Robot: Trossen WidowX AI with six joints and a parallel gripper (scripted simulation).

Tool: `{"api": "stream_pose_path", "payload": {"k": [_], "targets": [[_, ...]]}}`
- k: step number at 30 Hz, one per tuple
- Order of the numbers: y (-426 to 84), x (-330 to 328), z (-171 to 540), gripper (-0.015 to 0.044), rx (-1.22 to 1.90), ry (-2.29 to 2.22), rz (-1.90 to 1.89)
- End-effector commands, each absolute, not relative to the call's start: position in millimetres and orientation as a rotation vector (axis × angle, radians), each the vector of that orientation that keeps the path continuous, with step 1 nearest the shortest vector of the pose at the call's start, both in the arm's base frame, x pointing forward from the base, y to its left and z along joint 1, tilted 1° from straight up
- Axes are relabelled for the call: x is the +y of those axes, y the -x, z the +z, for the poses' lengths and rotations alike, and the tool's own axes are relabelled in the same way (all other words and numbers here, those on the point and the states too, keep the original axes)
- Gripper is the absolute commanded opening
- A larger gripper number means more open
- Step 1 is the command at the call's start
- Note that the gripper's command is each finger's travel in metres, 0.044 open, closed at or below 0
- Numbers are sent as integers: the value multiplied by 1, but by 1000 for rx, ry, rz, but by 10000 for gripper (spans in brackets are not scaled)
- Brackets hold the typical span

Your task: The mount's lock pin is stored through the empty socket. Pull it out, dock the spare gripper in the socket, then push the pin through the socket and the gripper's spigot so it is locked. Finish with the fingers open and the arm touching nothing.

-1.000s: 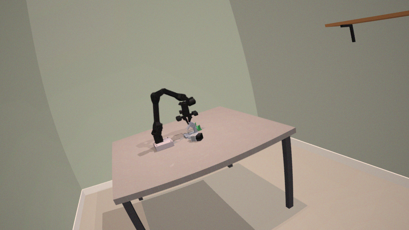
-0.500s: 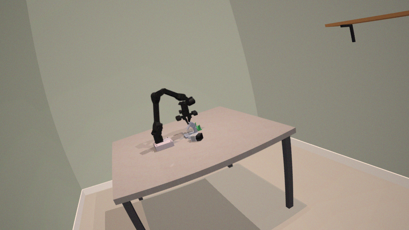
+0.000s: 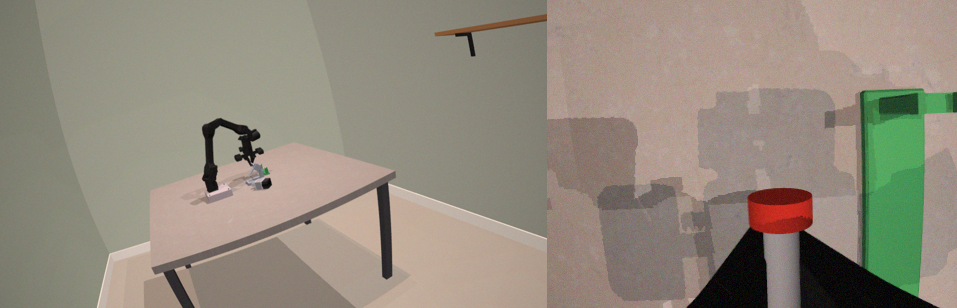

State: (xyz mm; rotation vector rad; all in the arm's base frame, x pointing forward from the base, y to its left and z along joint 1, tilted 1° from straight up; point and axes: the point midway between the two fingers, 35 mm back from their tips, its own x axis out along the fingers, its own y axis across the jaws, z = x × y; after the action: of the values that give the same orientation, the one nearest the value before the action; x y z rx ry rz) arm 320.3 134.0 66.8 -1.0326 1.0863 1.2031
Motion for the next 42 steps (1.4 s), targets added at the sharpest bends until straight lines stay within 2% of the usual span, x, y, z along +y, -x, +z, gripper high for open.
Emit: {"api": "stream_pose_path", "payload": {"k": [1, 42], "targets": [[-321, 137, 68, 0, 1091, 1036, 1198], [-320, 159, 92, 0, 1104, 1030, 1213]]}}
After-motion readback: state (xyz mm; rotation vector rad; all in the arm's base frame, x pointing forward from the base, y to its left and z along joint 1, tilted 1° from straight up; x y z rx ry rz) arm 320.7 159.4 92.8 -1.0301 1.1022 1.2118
